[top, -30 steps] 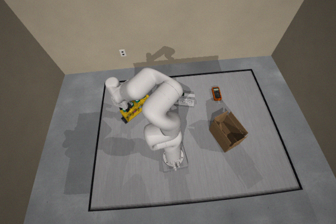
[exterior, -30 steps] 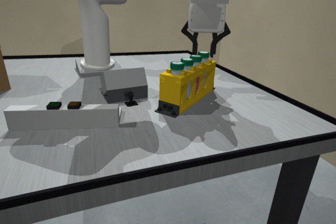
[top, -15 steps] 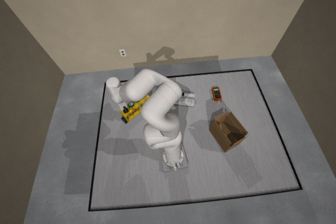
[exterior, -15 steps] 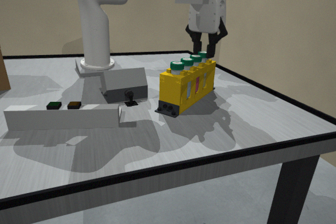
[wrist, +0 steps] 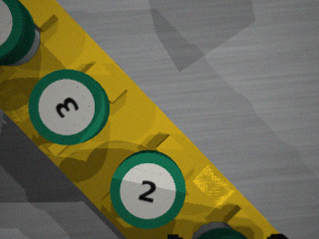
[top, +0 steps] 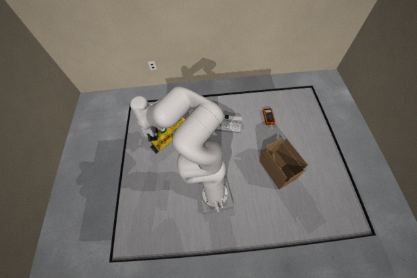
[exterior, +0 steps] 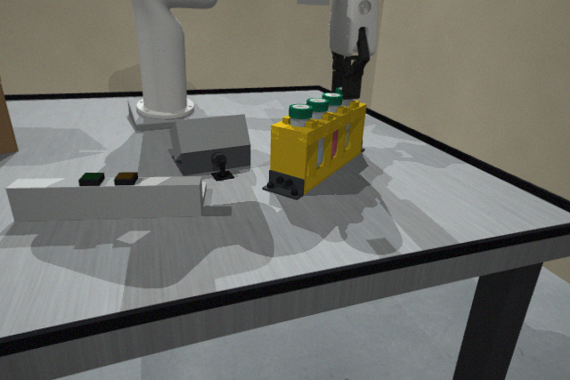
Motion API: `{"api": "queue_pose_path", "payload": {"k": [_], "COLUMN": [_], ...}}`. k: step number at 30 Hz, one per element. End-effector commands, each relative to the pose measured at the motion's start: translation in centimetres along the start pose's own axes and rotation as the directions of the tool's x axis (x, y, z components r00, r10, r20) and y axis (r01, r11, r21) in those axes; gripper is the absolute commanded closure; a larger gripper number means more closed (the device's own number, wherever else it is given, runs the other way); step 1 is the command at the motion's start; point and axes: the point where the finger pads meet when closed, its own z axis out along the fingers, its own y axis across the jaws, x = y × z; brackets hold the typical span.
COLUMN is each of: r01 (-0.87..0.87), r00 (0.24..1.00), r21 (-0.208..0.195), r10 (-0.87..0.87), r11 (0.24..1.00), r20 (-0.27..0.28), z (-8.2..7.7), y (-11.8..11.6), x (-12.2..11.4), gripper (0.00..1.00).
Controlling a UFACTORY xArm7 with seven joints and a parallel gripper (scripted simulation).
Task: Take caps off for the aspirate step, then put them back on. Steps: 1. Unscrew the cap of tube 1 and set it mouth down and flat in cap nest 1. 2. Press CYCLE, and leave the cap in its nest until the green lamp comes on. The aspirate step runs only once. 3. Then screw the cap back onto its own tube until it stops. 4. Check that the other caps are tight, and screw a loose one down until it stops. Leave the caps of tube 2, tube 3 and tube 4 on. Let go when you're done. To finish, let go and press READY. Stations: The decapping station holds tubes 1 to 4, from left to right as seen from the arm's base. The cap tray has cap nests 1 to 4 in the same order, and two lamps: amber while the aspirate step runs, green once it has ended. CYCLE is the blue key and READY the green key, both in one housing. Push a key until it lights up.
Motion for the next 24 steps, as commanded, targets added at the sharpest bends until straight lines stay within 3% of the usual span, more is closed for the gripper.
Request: {"api": "queue_pose_path", "payload": {"k": [1,3,4,16,19,24], "r01": [-0.024,-0.024,-0.024,-0.024,0.026,0.272], "r00": [1.000,1.000,1.000,1.000,1.000,0.962], "r21": [0.007,0.007,0.007,0.007,0.006,0.002], "r10": [0.025,0.025,0.025,0.025,-0.025,-0.272], "r11": [1.000,1.000,1.000,1.000,1.000,0.962], "r20": [-0.016,-0.016,-0.016,-0.016,-0.016,-0.017], "z": [-0.11,-0.11,-0.11,-0.11,-0.11,-0.12], "y": [-0.09,-0.08,-0.09,-0.09,-0.09,-0.09], "x": [-0.10,-0.10,-0.10,-0.10,-0.11,-0.11], "gripper": [0.54,0.54,1.00,1.00,1.00,1.00]}}
